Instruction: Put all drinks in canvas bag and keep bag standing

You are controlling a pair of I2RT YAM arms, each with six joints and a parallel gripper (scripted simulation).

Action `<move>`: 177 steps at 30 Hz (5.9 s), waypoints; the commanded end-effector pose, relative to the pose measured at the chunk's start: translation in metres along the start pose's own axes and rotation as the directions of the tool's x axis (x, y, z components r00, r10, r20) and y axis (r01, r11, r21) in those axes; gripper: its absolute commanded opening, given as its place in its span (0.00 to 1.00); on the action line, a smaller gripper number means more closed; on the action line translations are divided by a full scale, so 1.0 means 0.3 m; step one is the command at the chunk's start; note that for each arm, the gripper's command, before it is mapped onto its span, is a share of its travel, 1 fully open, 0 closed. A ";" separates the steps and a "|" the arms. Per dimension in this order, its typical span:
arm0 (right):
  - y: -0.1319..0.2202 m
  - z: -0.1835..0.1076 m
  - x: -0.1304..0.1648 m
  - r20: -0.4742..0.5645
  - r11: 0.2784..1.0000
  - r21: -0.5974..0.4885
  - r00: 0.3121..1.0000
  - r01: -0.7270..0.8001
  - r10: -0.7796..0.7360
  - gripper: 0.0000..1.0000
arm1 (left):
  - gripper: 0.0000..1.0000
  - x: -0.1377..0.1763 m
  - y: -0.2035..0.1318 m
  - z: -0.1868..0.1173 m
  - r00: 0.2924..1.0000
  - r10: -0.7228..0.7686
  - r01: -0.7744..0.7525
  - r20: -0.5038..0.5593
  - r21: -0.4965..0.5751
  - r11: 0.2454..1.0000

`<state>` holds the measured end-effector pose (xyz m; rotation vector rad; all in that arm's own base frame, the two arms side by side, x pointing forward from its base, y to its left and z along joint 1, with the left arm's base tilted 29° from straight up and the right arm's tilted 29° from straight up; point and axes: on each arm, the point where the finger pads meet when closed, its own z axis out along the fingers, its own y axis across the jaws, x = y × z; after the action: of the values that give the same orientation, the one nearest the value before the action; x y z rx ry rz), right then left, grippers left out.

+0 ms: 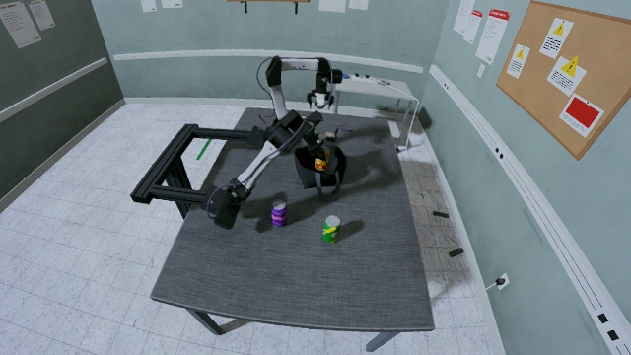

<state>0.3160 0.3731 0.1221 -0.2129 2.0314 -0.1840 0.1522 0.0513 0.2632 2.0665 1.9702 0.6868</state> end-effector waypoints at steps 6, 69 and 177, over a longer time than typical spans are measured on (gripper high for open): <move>0.024 0.013 -0.049 0.062 0.997 -0.025 0.996 -0.069 0.070 0.70 | 1.00 0.001 0.010 0.002 1.000 -0.003 0.003 -0.006 -0.013 1.000; 0.022 0.179 0.063 0.058 0.998 -0.013 0.996 -0.067 0.068 0.70 | 1.00 0.001 0.010 0.002 1.000 -0.003 0.003 -0.006 -0.013 1.000; 0.002 -0.178 -0.159 0.051 0.998 -0.027 0.997 -0.061 0.062 0.86 | 1.00 0.001 0.010 0.002 1.000 -0.003 0.003 -0.006 -0.013 1.000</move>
<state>0.3067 0.3833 0.1512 -0.1883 2.0106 -0.1502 0.1522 0.0513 0.2632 2.0665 1.9702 0.6868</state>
